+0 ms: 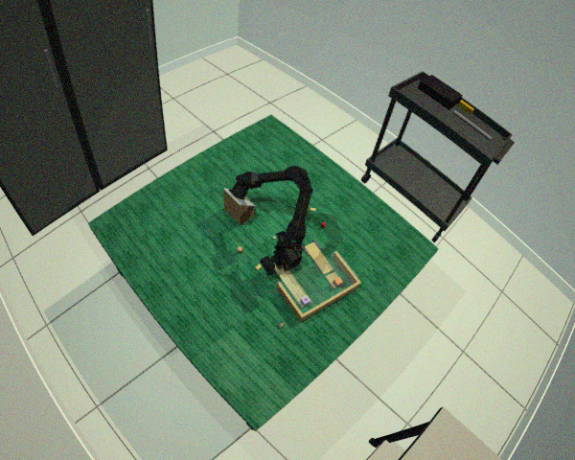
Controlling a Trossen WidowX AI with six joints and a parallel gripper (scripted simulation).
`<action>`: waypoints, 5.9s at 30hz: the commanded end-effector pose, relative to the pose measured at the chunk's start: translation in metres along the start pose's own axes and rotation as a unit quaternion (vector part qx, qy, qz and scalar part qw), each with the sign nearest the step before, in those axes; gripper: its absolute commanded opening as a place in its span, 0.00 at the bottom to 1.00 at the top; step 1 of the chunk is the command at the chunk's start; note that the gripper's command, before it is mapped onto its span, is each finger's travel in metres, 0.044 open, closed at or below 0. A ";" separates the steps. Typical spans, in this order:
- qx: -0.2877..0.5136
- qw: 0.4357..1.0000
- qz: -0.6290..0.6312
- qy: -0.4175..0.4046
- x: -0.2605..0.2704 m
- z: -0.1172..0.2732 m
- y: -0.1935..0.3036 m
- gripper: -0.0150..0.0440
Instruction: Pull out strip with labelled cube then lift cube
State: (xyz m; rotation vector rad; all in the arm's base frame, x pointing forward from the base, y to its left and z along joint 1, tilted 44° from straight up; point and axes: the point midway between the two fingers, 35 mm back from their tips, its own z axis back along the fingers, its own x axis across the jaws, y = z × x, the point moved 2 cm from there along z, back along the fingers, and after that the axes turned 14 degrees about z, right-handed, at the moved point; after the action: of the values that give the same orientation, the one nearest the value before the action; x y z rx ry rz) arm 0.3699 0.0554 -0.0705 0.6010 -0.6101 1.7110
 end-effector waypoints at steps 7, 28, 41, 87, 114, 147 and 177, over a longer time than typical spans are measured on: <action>0.001 1.000 -0.007 -0.003 0.000 -0.006 0.003 0.25; 0.001 1.000 -0.007 -0.003 0.000 -0.007 0.003 0.25; 0.001 1.000 -0.007 -0.003 0.000 -0.008 0.003 0.25; 0.002 1.000 -0.008 -0.004 0.014 -0.011 0.060 0.25; 0.003 1.000 -0.009 -0.004 0.024 -0.011 0.100 0.25; 0.004 1.000 -0.009 -0.004 0.037 -0.011 0.148 0.25; 0.005 1.000 -0.010 -0.004 0.047 -0.010 0.182 0.25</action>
State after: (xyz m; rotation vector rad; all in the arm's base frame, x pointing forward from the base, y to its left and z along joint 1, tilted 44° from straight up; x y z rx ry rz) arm 0.1931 0.0568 -0.0607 0.5952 -0.6219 1.6898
